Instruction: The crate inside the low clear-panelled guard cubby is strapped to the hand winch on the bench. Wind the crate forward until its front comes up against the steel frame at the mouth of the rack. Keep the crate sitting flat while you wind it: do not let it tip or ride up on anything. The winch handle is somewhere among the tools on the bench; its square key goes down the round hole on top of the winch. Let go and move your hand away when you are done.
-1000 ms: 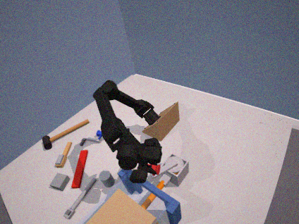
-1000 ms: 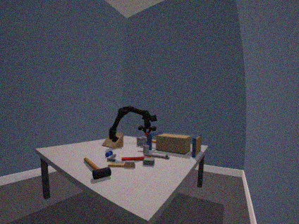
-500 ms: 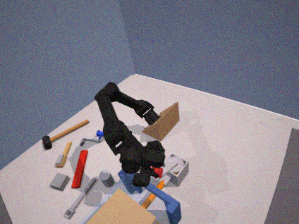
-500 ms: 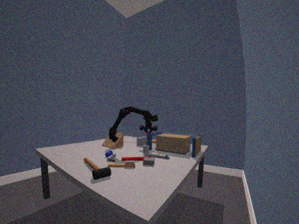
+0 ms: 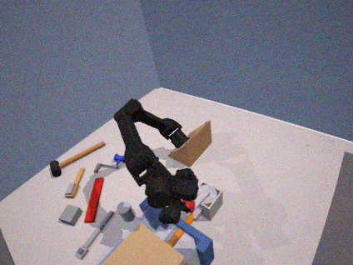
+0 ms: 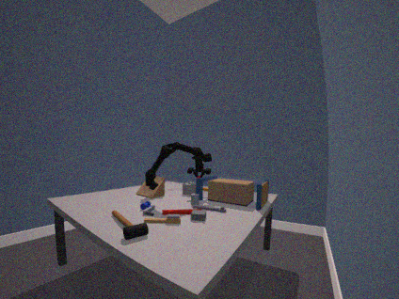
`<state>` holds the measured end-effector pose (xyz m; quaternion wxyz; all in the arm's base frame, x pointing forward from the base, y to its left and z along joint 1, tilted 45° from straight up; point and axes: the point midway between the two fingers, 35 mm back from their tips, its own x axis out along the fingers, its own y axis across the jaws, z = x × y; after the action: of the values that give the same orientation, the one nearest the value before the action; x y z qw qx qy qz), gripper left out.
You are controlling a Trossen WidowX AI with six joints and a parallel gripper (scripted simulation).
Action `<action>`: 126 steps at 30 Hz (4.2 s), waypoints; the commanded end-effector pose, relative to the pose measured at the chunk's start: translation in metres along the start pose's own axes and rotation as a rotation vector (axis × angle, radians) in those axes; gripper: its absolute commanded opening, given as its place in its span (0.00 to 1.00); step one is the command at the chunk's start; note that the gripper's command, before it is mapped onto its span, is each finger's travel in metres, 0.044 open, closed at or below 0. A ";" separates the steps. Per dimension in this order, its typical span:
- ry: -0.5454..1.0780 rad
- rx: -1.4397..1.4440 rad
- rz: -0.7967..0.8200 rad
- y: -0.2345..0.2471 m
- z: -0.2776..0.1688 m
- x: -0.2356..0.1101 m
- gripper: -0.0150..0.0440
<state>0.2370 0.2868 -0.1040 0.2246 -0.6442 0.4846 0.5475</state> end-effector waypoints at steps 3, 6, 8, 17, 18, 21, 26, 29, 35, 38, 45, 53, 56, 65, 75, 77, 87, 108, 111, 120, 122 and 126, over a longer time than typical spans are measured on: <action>-0.017 -0.005 -0.012 -0.007 0.017 0.009 0.25; -0.017 -0.005 -0.012 -0.008 0.021 0.011 0.25; -0.017 -0.005 -0.012 -0.008 0.023 0.012 0.25; -0.018 -0.005 -0.012 -0.009 0.033 0.016 0.25; -0.018 -0.005 -0.012 -0.009 0.035 0.016 0.25; -0.018 -0.005 -0.012 -0.009 0.038 0.018 0.25; -0.019 -0.005 -0.012 -0.009 0.044 0.020 0.25; -0.019 -0.005 -0.012 -0.008 0.047 0.022 0.25; -0.019 -0.005 -0.013 -0.007 0.054 0.024 0.25; -0.020 -0.005 -0.013 -0.007 0.057 0.026 0.25; -0.020 -0.005 -0.013 -0.004 0.065 0.029 0.25; -0.021 -0.006 -0.013 -0.001 0.074 0.033 0.25; -0.021 -0.006 -0.013 0.000 0.075 0.034 0.25; -0.022 -0.006 -0.012 0.004 0.083 0.037 0.25; -0.023 -0.006 -0.012 0.011 0.093 0.041 0.25; -0.023 -0.006 -0.012 0.013 0.095 0.042 0.25; -0.023 -0.007 -0.012 0.021 0.103 0.046 0.25; -0.024 -0.007 -0.011 0.034 0.113 0.050 0.25; -0.024 -0.007 -0.011 0.035 0.114 0.050 0.25; -0.025 -0.007 -0.011 0.043 0.118 0.052 0.25; -0.025 -0.007 -0.011 0.045 0.119 0.053 0.25; -0.025 -0.008 -0.010 0.049 0.121 0.054 0.25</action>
<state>0.1496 0.3490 -0.1755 0.2445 -0.6487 0.4681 0.5479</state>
